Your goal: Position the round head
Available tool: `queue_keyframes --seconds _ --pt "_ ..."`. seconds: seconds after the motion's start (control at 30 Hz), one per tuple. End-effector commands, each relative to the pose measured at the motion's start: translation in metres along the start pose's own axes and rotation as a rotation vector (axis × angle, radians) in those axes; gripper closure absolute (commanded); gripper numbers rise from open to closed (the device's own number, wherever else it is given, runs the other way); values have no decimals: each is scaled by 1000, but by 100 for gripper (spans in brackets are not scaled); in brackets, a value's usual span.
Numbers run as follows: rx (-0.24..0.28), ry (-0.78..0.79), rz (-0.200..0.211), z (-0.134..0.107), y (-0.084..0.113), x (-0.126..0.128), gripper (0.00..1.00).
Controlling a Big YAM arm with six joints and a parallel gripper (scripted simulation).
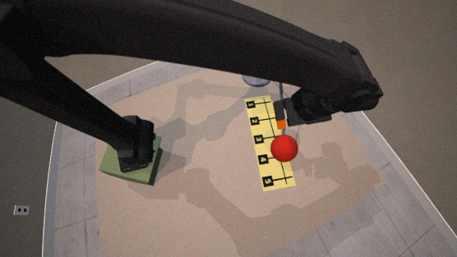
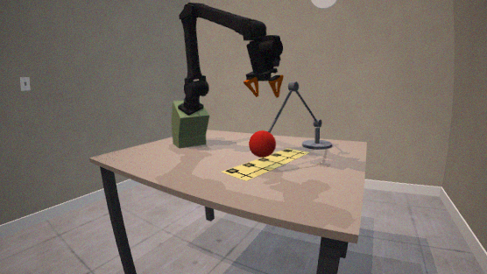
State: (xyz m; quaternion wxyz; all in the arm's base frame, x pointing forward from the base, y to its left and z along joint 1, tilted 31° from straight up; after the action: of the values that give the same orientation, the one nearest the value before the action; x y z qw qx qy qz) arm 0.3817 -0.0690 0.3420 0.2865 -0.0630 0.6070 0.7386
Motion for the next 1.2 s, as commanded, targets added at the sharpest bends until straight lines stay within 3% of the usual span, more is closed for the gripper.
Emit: queue_keyframes --seconds 0.0,0.37,1.17 --pt "-5 -7 -17 5 -4 -2 0" --pt "-4 -1 1 1 -36 -2 0" --pt "6 -17 -9 -6 -82 -1 0"
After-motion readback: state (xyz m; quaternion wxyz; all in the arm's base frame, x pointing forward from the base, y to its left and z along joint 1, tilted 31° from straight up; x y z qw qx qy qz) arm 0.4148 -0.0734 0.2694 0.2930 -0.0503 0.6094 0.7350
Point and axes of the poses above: the point where the finger pads meet when closed, its own y axis back along the fingers, its own x axis across the jaws, z = x × y, the point moved 4 cm from there along y, back along the fingers, and after that the axes turned 10 degrees about -y, right-handed, at the moved point
